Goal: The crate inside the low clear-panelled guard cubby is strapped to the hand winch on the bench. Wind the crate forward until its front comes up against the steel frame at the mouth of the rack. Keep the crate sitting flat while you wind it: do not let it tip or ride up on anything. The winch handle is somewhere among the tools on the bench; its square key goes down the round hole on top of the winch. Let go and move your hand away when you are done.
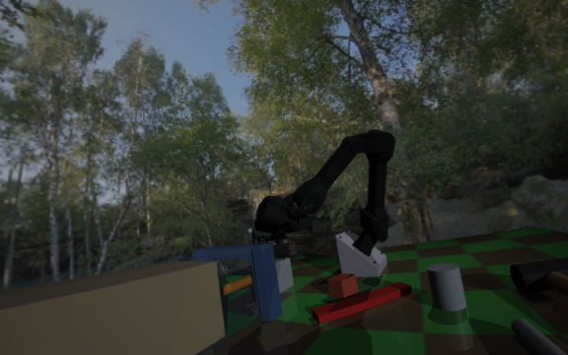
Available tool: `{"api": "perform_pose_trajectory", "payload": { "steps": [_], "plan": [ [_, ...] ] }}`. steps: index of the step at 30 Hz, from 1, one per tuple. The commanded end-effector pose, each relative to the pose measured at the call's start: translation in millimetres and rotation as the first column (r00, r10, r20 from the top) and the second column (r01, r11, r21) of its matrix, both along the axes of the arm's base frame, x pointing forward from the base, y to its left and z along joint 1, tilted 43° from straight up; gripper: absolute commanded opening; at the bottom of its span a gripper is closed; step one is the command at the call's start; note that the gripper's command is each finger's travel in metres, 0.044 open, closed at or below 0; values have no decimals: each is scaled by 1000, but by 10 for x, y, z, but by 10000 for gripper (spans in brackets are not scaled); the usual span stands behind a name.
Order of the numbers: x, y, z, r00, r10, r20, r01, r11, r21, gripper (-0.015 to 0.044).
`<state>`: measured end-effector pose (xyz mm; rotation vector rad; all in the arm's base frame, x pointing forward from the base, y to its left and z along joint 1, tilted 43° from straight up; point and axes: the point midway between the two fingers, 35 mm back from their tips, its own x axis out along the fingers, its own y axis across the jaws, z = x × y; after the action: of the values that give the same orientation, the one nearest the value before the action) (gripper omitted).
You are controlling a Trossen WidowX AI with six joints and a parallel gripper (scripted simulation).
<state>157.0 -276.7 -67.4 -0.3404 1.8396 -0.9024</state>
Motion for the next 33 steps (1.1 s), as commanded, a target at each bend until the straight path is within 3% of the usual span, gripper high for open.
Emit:
{"api": "perform_pose_trajectory", "payload": {
  "steps": [1, 13, 33],
  "plan": [
    [-3, 6, 3, 1000, 0, 0, 0, 1000, 0, 0],
    [-260, 420, 167, 1000, 0, -2, 0, 1000, 3, 0],
    [-273, 496, 15, 998, 44, -52, -46, 999, -28, 0]
  ]
}}
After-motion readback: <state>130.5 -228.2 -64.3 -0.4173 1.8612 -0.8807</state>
